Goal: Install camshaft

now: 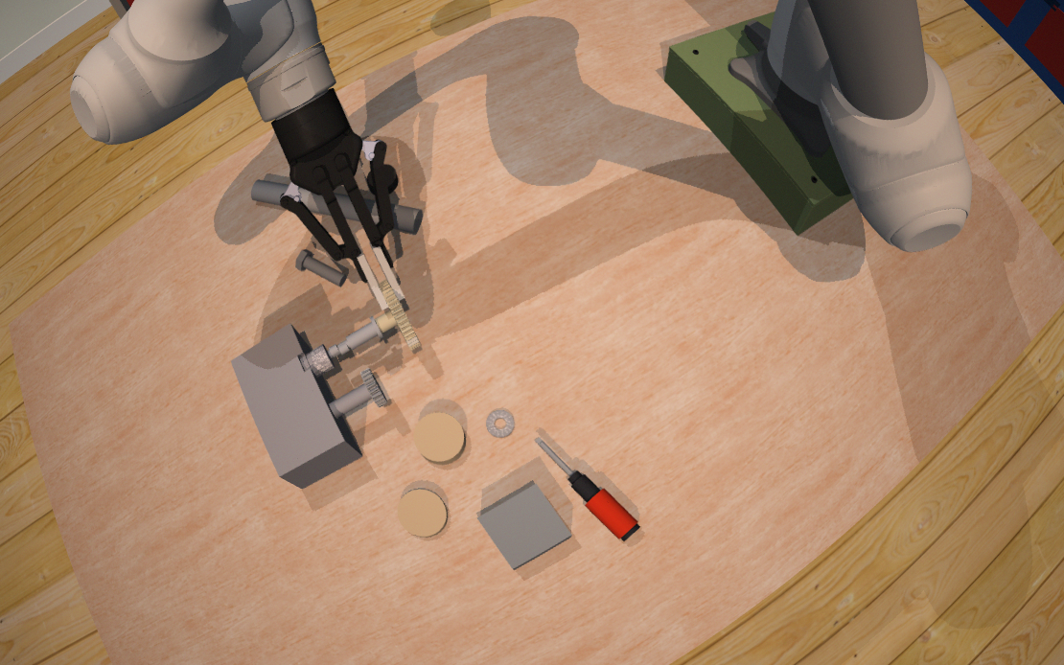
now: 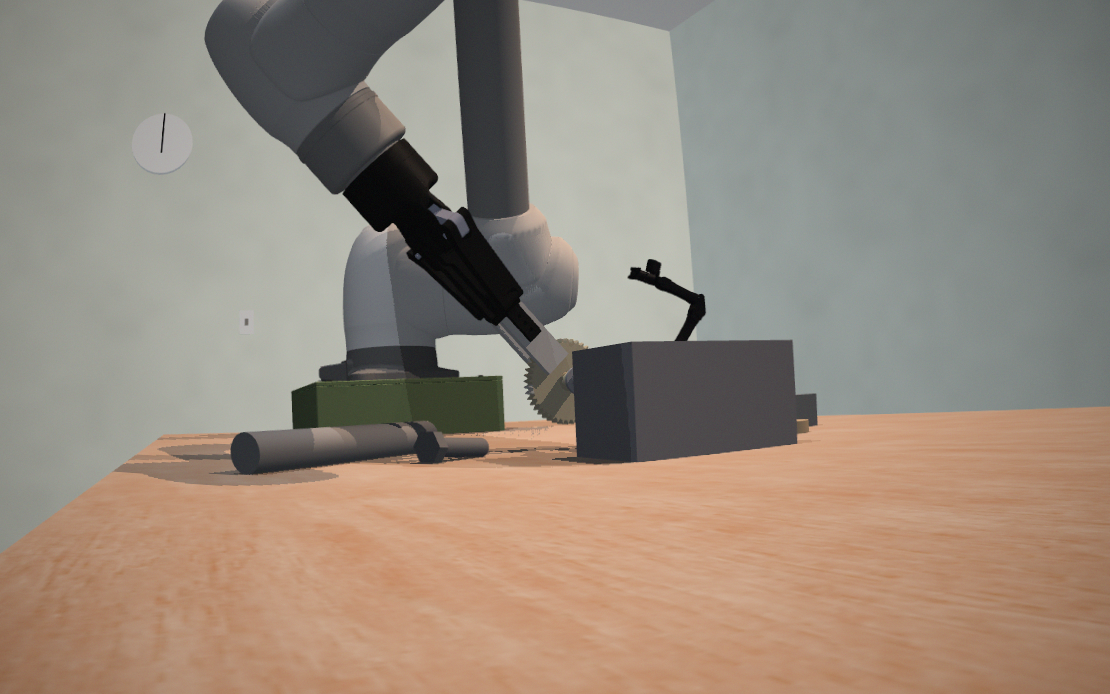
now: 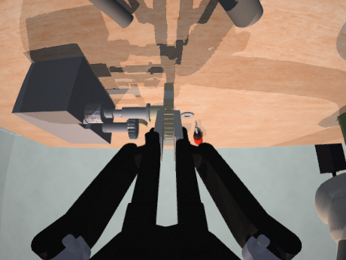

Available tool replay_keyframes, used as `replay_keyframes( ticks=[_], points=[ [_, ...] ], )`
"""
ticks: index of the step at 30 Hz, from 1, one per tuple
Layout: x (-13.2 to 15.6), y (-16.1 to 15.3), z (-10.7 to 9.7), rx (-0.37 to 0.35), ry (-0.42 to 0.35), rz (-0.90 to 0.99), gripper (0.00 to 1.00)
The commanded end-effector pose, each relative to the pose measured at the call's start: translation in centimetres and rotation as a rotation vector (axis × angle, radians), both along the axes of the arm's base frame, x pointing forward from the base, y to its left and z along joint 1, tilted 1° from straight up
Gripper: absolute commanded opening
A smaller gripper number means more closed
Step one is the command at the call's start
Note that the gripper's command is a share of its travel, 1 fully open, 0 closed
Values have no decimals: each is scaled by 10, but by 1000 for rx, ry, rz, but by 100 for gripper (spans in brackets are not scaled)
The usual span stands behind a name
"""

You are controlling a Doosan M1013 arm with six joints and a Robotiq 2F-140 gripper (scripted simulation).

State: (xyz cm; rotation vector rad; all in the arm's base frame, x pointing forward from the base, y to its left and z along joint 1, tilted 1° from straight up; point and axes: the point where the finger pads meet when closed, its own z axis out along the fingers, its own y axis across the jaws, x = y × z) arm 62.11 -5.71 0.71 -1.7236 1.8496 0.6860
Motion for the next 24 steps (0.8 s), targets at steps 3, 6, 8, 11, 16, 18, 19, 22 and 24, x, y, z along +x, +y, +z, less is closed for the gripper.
replay_keyframes(
  ticks=[3, 6, 8, 11, 16, 18, 19, 22, 24],
  points=[
    [4, 1, 2, 2, -1, -1, 5],
    [4, 1, 2, 2, -1, -1, 5],
    [4, 1, 2, 2, -1, -1, 5],
    [4, 1, 2, 2, -1, -1, 5],
    [5, 1, 2, 2, -1, 0, 5],
    [6, 1, 2, 2, -1, 0, 5],
    [6, 1, 2, 2, -1, 0, 5],
    [7, 0, 2, 2, -1, 0, 5],
    [8, 0, 2, 2, 0, 1, 5]
  ],
)
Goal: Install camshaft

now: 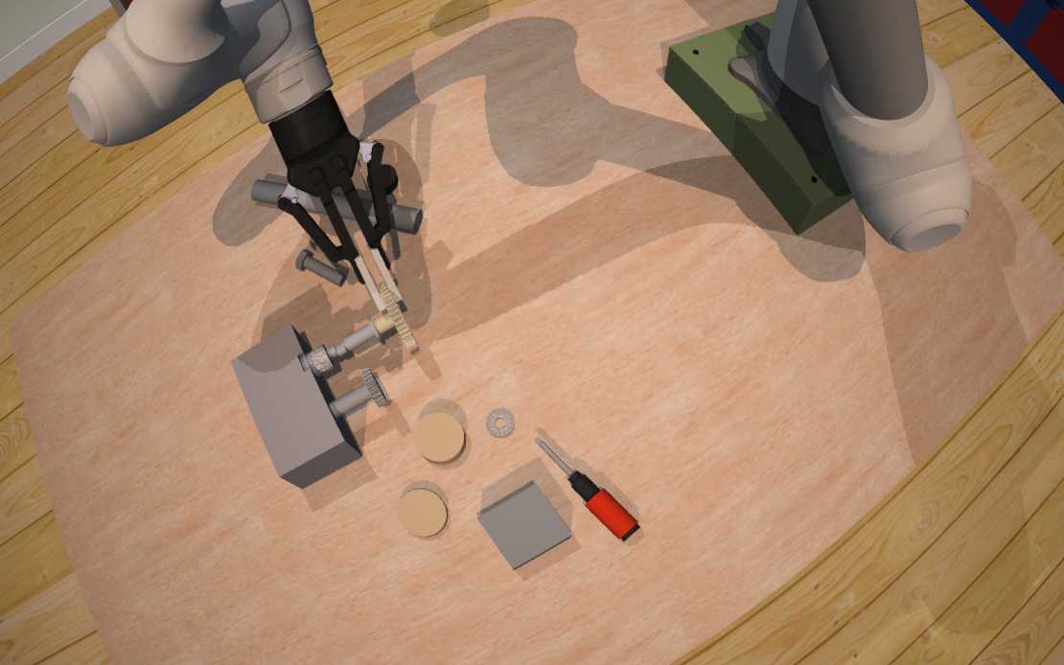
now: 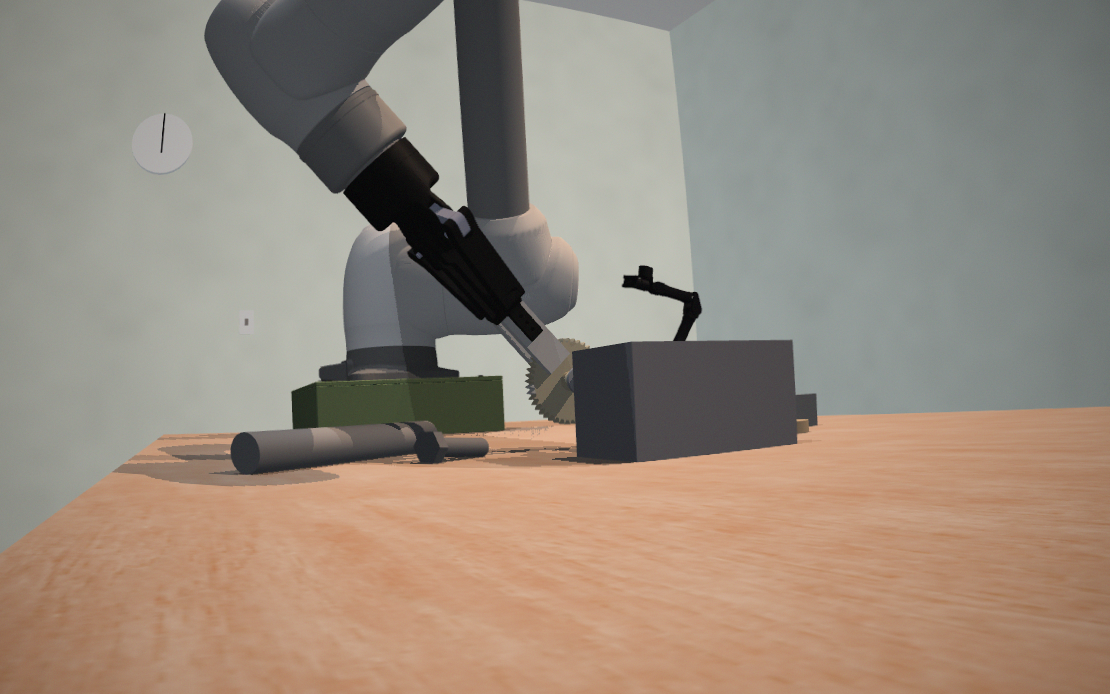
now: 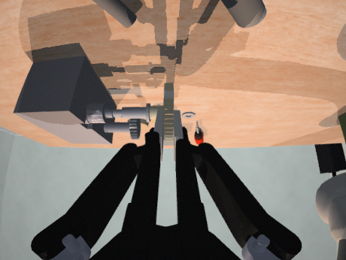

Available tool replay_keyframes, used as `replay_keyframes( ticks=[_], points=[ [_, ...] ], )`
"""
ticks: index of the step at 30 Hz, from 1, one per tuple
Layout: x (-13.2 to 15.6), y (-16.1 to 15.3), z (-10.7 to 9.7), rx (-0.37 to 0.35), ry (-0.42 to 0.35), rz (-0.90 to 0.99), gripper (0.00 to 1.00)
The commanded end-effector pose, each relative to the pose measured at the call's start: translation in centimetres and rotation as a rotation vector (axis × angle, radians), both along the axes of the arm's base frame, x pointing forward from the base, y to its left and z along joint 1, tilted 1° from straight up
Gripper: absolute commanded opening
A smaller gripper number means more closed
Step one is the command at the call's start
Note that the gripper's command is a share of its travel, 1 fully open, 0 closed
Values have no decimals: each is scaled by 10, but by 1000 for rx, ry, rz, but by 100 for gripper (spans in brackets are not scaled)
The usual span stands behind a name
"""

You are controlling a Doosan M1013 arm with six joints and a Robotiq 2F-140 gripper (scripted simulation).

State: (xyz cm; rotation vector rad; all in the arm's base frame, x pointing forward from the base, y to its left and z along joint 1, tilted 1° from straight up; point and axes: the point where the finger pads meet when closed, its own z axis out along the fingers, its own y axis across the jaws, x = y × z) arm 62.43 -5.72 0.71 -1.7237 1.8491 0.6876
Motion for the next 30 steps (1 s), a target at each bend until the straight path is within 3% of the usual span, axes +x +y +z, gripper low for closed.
replay_keyframes(
  ticks=[1, 30],
  points=[
    [5, 1, 2, 2, -1, 0, 5],
    [13, 0, 2, 2, -1, 0, 5]
  ],
)
